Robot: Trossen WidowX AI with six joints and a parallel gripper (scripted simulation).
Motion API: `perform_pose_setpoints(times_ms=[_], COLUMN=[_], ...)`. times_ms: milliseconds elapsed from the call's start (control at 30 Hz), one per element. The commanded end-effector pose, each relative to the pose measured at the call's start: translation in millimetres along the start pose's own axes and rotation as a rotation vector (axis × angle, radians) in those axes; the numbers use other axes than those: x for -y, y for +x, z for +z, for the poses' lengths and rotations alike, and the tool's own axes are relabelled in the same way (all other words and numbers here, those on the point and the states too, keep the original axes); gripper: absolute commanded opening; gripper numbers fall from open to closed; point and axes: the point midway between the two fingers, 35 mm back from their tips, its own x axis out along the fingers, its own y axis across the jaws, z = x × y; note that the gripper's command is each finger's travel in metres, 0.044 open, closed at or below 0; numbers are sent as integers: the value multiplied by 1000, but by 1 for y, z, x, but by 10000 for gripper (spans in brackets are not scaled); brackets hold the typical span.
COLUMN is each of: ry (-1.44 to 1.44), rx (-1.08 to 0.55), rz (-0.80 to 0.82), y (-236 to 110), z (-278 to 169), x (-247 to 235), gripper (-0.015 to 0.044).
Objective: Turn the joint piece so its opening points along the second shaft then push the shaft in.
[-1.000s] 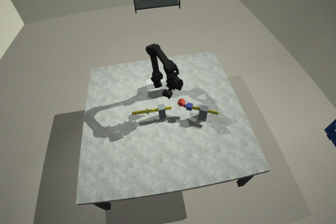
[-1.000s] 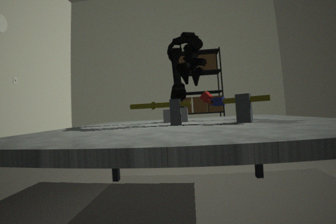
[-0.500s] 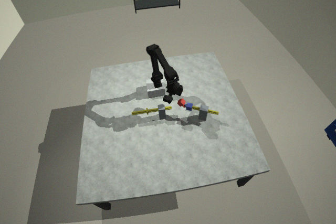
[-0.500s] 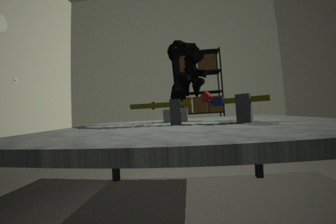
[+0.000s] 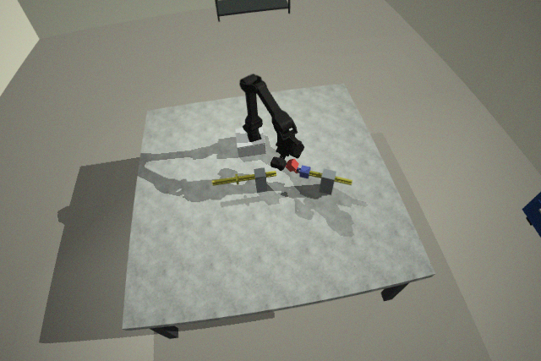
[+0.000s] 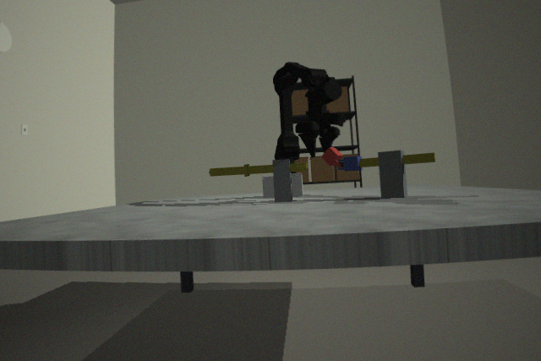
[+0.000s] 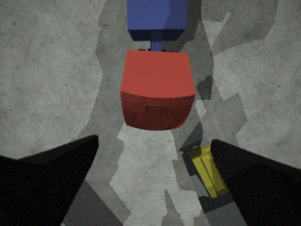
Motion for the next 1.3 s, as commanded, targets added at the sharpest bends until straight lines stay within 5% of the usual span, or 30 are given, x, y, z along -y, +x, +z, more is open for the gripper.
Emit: perform_pose_setpoints(times_ms=[0, 867, 1200, 1267], ry=[3, 3, 3, 3], rx=[4, 4, 4, 4], rz=[3, 3, 3, 3], y=[1, 31, 31, 31], z=[19, 31, 31, 31], x=[-1, -2, -2, -2], gripper=[440, 440, 182, 182])
